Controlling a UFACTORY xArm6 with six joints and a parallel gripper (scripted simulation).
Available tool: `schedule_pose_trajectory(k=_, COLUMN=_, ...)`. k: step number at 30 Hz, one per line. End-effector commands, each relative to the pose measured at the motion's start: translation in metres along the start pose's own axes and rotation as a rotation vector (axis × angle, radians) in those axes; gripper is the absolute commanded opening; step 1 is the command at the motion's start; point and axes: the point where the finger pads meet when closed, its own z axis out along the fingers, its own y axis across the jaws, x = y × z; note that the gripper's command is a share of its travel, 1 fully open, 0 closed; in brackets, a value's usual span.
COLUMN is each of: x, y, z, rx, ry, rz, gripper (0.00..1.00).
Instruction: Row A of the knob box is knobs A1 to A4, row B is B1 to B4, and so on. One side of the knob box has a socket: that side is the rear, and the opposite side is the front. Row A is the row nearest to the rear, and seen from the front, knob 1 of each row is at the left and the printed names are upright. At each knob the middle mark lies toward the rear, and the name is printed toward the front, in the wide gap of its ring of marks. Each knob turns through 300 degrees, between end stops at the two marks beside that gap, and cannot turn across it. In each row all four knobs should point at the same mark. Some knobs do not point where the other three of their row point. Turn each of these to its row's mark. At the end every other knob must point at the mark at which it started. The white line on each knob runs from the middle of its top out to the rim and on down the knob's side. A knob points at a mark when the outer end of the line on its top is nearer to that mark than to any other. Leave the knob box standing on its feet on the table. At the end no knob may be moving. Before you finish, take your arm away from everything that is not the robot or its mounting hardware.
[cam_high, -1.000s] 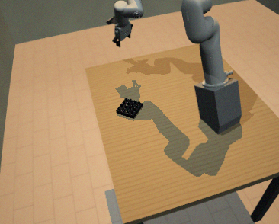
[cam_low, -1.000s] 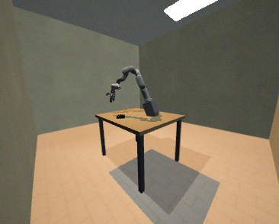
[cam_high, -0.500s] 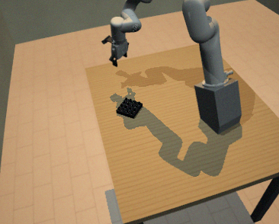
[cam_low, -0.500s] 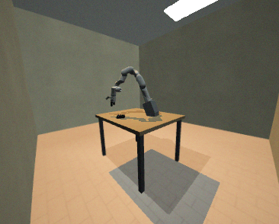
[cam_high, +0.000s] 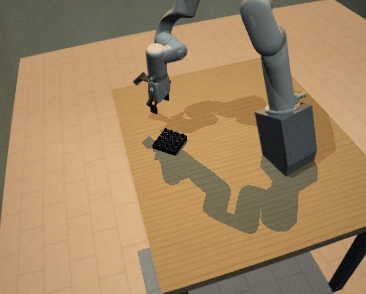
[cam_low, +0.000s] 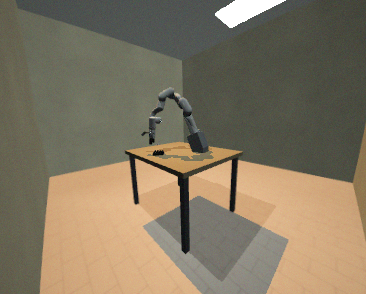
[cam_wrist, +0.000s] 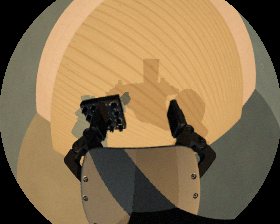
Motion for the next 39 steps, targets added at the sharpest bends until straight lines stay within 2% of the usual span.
schedule_pose_trajectory(k=1, x=-0.028, y=-0.032, z=0.004, rx=0.025, ry=-0.022, rz=-0.028, gripper=1.00)
schedule_pose_trajectory(k=9, x=-0.087, y=-0.077, z=0.010, rx=0.059, ry=-0.078, rz=-0.085, gripper=1.00)
schedule_pose_trajectory(k=13, x=-0.108, y=-0.090, z=0.011, rx=0.068, ry=-0.097, rz=-0.105, gripper=1.00)
schedule_pose_trajectory(k=39, x=-0.110, y=-0.091, z=0.011, rx=0.069, ry=-0.098, rz=-0.106, gripper=1.00)
